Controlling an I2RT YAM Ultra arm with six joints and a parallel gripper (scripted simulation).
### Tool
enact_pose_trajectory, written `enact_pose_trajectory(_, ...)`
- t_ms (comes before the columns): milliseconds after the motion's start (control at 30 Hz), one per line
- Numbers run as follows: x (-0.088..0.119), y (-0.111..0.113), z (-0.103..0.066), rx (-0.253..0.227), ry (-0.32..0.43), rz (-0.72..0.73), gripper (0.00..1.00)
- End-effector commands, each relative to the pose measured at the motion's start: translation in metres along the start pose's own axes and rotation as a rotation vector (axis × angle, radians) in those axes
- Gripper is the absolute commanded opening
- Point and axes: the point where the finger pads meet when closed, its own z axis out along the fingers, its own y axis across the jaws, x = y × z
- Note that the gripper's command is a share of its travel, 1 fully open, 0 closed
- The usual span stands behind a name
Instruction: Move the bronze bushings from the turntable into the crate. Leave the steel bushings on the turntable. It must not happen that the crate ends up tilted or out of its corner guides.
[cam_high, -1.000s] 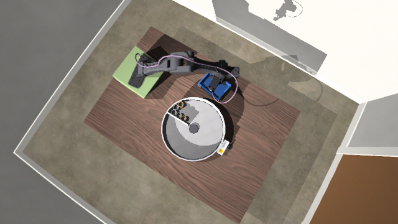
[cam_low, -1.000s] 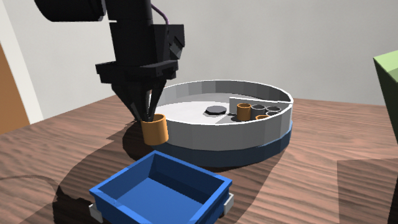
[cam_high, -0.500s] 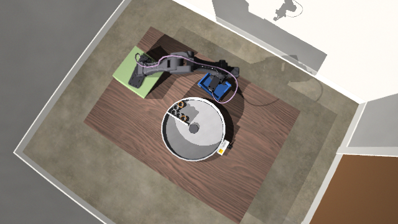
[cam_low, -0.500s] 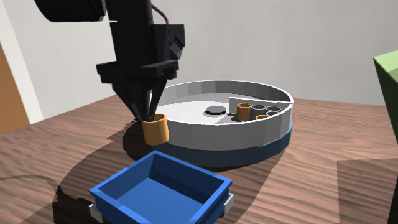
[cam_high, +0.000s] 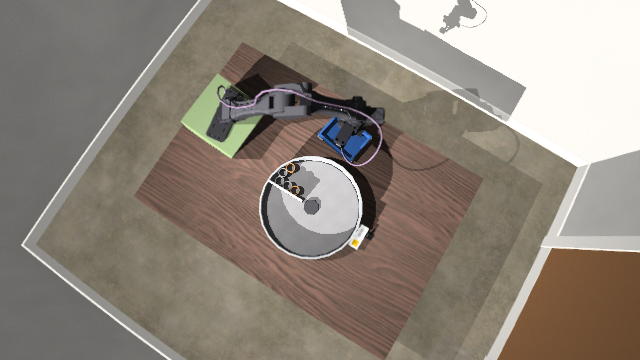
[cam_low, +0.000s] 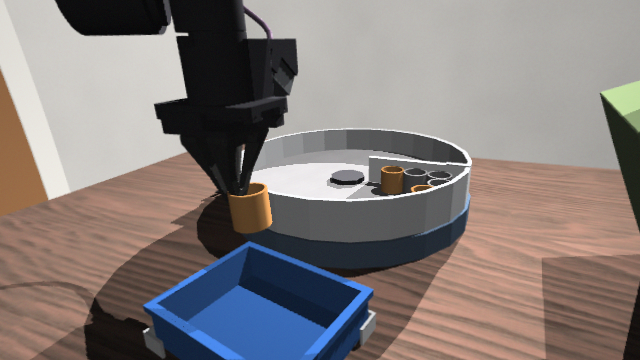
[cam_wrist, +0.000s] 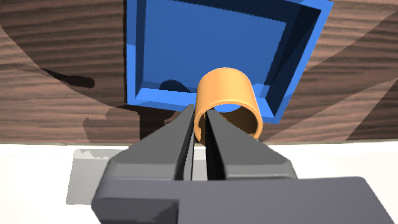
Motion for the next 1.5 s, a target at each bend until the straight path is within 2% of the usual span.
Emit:
enact_pose_trajectory(0, 0.0069, 0.0096, -0.0153, -0.036, 0.0, 0.0, 0.0)
enact_pose_trajectory(267, 0.0119, 0.0111, -0.0221, -0.058, 0.018, -0.003, 0.0)
enact_pose_trajectory(1467, 0.0114, 0.009, -0.0208, -0.053, 0.015, -0.005, 0.0)
